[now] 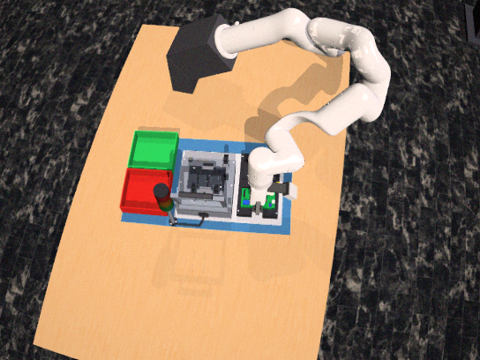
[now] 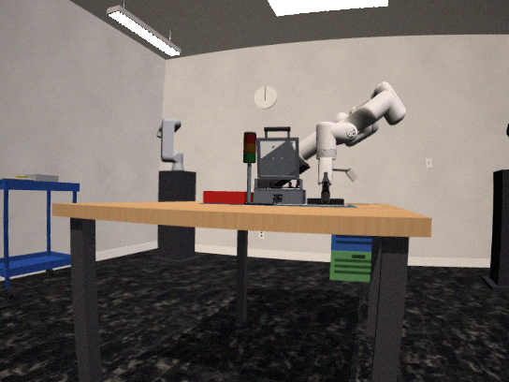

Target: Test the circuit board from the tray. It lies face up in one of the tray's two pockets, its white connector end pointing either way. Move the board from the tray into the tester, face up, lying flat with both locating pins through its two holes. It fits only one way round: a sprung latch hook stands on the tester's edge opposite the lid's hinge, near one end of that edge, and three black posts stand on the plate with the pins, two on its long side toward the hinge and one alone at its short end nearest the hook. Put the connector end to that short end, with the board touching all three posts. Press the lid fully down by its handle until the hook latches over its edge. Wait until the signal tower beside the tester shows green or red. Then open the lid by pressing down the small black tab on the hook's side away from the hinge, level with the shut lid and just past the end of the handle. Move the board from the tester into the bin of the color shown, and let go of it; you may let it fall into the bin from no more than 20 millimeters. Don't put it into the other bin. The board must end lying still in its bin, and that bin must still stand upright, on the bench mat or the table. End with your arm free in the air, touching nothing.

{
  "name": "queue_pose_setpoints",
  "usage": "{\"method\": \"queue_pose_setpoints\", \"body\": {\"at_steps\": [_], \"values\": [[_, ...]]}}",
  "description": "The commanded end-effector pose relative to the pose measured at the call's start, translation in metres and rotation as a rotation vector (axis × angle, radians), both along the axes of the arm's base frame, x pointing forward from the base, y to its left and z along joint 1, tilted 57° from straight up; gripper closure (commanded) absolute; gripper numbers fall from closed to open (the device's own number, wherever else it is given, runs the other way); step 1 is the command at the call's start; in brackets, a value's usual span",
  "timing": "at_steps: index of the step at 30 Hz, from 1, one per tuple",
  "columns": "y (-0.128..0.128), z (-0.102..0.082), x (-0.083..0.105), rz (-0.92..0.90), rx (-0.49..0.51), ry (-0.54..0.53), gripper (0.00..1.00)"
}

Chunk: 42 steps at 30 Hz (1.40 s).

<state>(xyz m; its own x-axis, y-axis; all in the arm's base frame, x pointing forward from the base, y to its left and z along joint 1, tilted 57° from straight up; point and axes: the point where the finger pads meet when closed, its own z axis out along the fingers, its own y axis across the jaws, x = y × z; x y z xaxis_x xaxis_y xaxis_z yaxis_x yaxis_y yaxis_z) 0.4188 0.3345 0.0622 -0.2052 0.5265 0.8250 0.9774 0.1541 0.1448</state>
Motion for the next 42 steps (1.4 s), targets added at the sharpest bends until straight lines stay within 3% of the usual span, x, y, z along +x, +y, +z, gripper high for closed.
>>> {"method": "queue_pose_setpoints", "body": {"at_steps": [1,42], "values": [[-0.0005,0.0006,0.0009,-0.002,0.000,-0.002,0.19],[-0.0006,0.0007,0.0009,-0.002,0.000,-0.002,0.21]]}}
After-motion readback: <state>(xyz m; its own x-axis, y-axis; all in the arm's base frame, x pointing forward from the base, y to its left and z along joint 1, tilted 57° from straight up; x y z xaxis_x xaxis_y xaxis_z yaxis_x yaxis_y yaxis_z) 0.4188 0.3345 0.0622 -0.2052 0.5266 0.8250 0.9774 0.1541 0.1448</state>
